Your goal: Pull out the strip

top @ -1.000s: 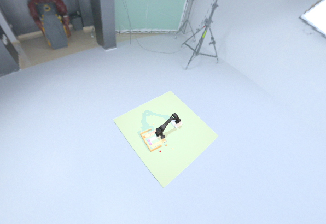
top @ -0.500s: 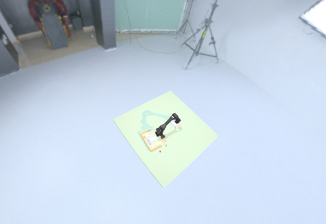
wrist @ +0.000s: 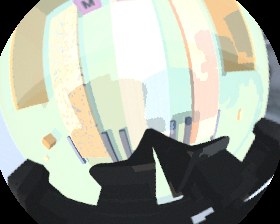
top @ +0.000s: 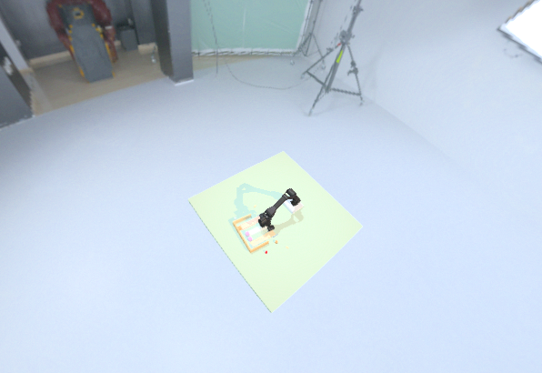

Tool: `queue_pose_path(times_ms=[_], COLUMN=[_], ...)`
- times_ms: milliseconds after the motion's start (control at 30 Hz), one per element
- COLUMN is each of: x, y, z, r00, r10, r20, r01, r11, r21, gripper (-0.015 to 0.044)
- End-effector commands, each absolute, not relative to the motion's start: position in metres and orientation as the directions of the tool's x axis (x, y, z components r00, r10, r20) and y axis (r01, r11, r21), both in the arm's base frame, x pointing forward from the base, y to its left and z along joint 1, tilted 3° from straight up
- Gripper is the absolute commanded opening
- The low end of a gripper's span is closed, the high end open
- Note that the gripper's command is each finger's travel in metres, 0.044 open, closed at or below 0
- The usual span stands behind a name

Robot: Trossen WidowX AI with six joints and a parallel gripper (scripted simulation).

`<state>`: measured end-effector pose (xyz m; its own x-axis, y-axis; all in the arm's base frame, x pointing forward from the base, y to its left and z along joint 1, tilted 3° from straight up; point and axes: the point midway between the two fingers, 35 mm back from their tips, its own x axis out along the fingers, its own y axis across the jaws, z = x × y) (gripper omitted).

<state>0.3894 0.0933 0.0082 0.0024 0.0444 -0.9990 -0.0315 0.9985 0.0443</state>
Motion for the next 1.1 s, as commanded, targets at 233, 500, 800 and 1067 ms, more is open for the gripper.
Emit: queue_pose_path(times_ms=[233, 500, 800, 1067], x=[0.388, 0.375, 0.362, 0.35], y=[0.093, 0.093, 0.092, 0.092], z=[0.004, 0.004, 0.003, 0.002], r00=[0.0, -0.001, -0.002, -0.002], r10=[0.039, 0.039, 0.039, 0.039], r20=[-0.999, -0.999, -0.999, -0.999], r01=[-0.027, -0.027, -0.027, -0.027], r11=[0.999, 0.999, 0.999, 0.999], r21=[0.039, 0.039, 0.039, 0.039], gripper=[0.0, 0.0, 0.0, 0.0])
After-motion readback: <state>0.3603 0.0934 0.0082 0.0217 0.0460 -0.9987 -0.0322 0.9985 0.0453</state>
